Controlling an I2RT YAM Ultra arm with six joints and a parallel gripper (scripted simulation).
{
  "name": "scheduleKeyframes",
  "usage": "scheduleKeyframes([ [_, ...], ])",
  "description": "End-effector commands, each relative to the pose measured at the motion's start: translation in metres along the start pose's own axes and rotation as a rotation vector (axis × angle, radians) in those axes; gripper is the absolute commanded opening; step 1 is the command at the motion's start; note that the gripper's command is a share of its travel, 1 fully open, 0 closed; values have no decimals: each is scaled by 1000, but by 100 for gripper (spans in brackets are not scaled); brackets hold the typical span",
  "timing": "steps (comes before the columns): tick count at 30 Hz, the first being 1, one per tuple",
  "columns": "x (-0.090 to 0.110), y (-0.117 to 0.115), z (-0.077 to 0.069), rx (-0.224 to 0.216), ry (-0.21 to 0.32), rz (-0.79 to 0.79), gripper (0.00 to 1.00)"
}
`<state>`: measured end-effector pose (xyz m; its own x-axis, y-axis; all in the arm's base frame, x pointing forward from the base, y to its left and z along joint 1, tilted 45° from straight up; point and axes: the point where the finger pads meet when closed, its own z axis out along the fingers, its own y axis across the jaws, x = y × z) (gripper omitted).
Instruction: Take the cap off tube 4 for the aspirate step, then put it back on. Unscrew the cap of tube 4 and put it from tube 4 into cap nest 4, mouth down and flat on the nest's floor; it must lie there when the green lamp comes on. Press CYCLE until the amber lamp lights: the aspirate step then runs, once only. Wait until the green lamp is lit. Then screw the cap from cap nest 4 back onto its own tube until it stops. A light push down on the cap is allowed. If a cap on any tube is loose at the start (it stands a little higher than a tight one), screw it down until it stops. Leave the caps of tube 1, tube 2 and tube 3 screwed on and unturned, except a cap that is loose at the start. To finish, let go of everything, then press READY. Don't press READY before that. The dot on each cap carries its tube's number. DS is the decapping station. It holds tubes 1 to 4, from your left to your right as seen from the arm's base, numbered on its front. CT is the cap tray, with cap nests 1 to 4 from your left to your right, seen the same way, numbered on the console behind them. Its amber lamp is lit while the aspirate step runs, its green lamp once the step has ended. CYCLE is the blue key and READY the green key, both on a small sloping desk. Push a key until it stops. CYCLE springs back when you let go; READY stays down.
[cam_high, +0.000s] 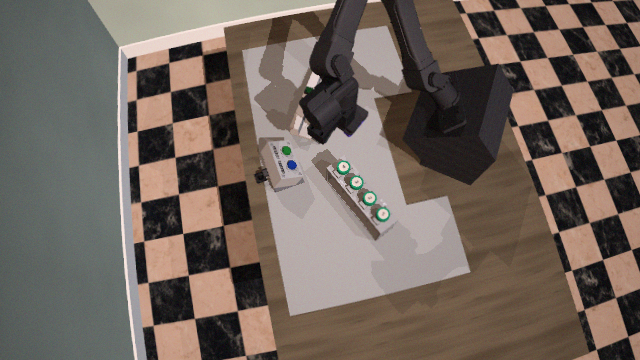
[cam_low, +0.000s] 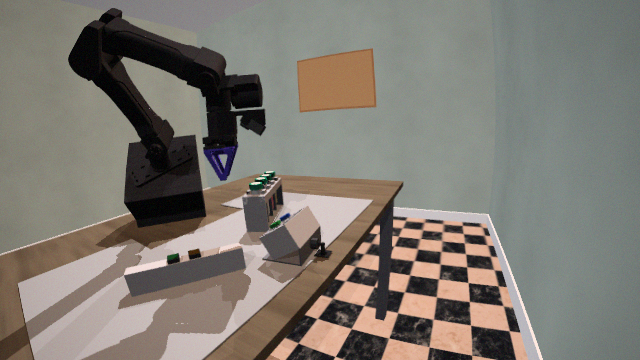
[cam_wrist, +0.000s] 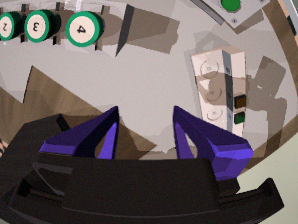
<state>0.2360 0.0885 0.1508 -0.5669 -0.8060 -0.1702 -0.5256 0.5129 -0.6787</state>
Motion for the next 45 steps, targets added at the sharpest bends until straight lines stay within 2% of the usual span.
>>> scheduleKeyframes([
  [1,-3,-2,-2,14,-15,37,49],
  [7,-3,-2,-2,14,-15,37,49],
  [11,-28,21,-2,11,-17,370,49],
  [14,-28,21,-2,11,-17,370,49],
  [16,-40,32,-2,9,-17,529,49],
  [19,-47,37,-2,8,-19,620,49],
  [20,-53,43,-2,7,-19,702,49],
  [21,-53,43,-2,7,-19,703,49],
  [22,-59,49,-3,6,-20,786,49],
  [23,-59,49,-3,6,-20,786,49],
  [24,-65,54,-3,5,-20,870,49],
  [25,-65,54,-3,5,-20,870,49],
  [26,-69,58,-3,4,-20,953,49],
  [27,-69,58,-3,4,-20,953,49],
  [28,-69,58,-3,4,-21,1036,49],
  [31,-69,58,-3,4,-21,1036,49],
  [34,-69,58,-3,1,-21,1278,49],
  [37,-69,58,-3,0,-22,1370,49],
  [39,-69,58,-3,-1,-21,1521,49],
  [45,-70,58,-3,-4,-23,1782,49],
])
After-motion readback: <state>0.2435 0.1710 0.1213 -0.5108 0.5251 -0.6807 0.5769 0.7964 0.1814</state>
